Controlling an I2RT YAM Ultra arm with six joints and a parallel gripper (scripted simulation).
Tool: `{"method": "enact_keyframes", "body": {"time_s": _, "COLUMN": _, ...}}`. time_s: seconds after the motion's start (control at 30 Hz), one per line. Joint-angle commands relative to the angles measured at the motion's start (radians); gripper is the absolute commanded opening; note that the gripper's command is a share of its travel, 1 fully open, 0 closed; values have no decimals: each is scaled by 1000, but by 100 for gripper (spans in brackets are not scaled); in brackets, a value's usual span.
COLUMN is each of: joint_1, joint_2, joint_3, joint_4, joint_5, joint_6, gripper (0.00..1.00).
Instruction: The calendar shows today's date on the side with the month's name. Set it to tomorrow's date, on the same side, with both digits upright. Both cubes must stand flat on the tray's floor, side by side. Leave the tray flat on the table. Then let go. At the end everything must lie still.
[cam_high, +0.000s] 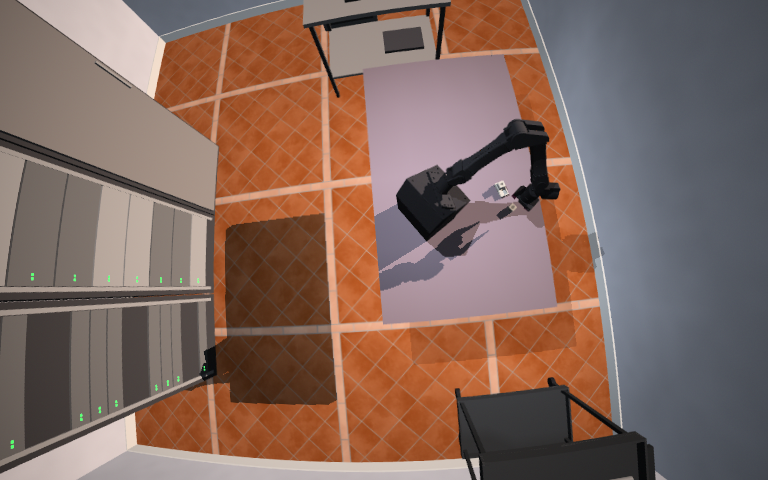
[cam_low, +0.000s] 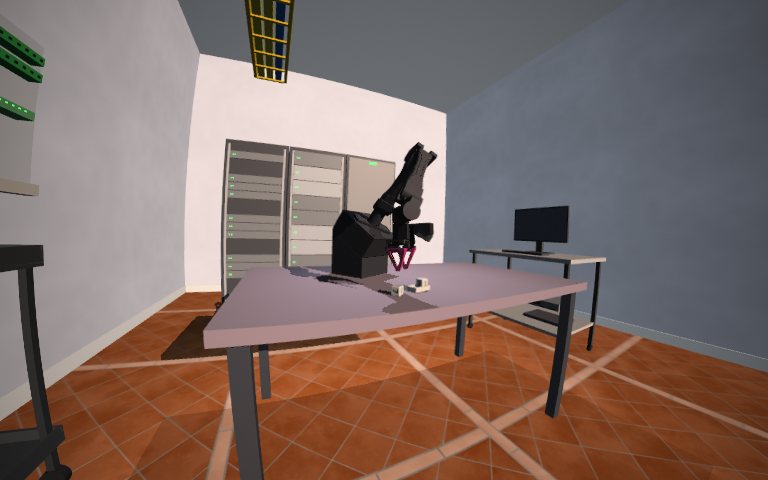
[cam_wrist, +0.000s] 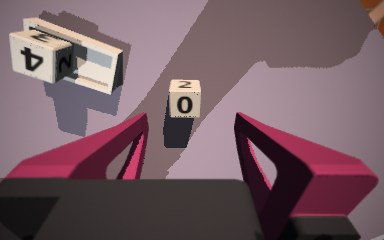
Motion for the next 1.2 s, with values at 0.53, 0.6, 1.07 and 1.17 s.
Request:
{"method": "enact_keyframes", "body": {"time_s": 0.53, "joint_1": -22, "joint_2": 18, "joint_3": 13, "joint_4": -78, "joint_5": 36, "joint_6": -6, "gripper": 100}}
{"method": "enact_keyframes", "body": {"time_s": 0.6, "joint_1": -22, "joint_2": 17, "joint_3": 21, "joint_4": -83, "joint_5": 35, "joint_6": -8, "gripper": 100}}
{"method": "enact_keyframes", "body": {"time_s": 1.07, "joint_1": -22, "joint_2": -29, "joint_3": 19, "joint_4": -105, "joint_5": 35, "joint_6": -18, "gripper": 47}}
{"method": "enact_keyframes", "body": {"time_s": 1.17, "joint_1": -22, "joint_2": -29, "joint_3": 19, "joint_4": -105, "joint_5": 35, "joint_6": -18, "gripper": 47}}
